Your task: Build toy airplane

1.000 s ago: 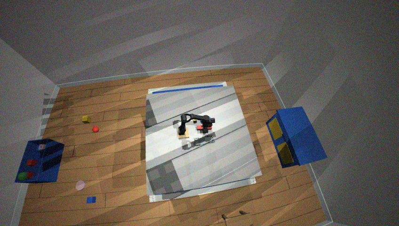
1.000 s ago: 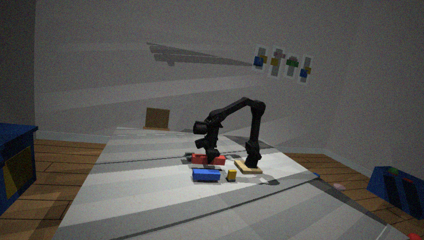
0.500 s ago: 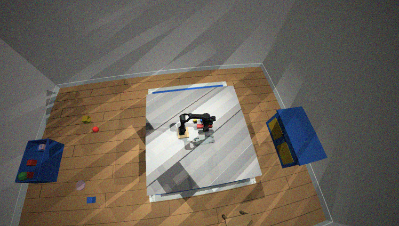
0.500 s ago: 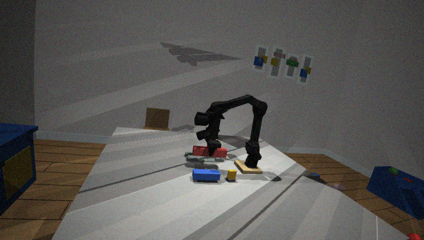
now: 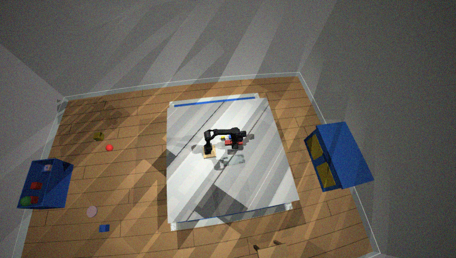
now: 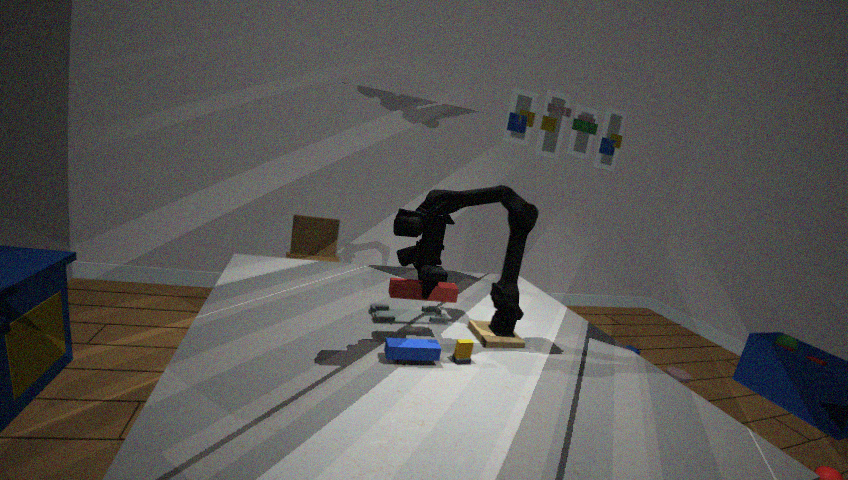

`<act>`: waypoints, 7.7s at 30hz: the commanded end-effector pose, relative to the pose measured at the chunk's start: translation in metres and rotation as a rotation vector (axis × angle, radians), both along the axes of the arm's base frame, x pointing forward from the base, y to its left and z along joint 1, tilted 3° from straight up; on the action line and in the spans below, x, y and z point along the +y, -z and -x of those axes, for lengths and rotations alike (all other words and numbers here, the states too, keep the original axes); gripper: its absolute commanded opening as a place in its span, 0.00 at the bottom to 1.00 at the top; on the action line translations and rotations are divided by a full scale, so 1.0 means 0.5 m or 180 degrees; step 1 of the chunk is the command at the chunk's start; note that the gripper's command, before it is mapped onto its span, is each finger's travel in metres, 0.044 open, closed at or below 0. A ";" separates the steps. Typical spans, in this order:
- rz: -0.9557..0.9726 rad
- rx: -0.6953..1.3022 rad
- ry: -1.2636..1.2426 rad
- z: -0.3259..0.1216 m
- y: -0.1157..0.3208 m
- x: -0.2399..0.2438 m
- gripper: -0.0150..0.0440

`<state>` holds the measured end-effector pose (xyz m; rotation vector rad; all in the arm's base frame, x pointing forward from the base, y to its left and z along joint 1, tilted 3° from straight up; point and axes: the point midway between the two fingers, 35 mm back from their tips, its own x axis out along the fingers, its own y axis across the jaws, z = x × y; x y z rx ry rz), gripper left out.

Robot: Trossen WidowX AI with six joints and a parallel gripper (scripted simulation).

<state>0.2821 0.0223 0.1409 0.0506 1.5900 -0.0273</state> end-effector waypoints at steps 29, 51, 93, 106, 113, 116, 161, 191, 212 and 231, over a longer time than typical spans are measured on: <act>0.0018 -0.0011 -0.0073 -0.008 0.074 -0.171 0.25; 0.0032 -0.0006 -0.0085 0.023 0.130 -0.288 0.25; 0.0032 -0.0006 -0.0085 0.023 0.187 -0.289 0.59; 0.0021 -0.0009 -0.0073 0.023 0.206 -0.288 0.58; 0.0021 -0.0009 -0.0073 0.023 0.206 -0.288 0.40; 0.0021 -0.0009 -0.0073 0.023 0.206 -0.288 0.35; 0.0032 -0.0011 -0.0142 -0.002 0.005 -0.273 1.00; -0.0049 -0.0022 -0.0131 -0.074 0.092 0.238 1.00; -0.0049 -0.0022 -0.0131 -0.074 0.147 0.240 1.00; -0.0049 -0.0022 -0.0131 -0.072 0.208 0.242 1.00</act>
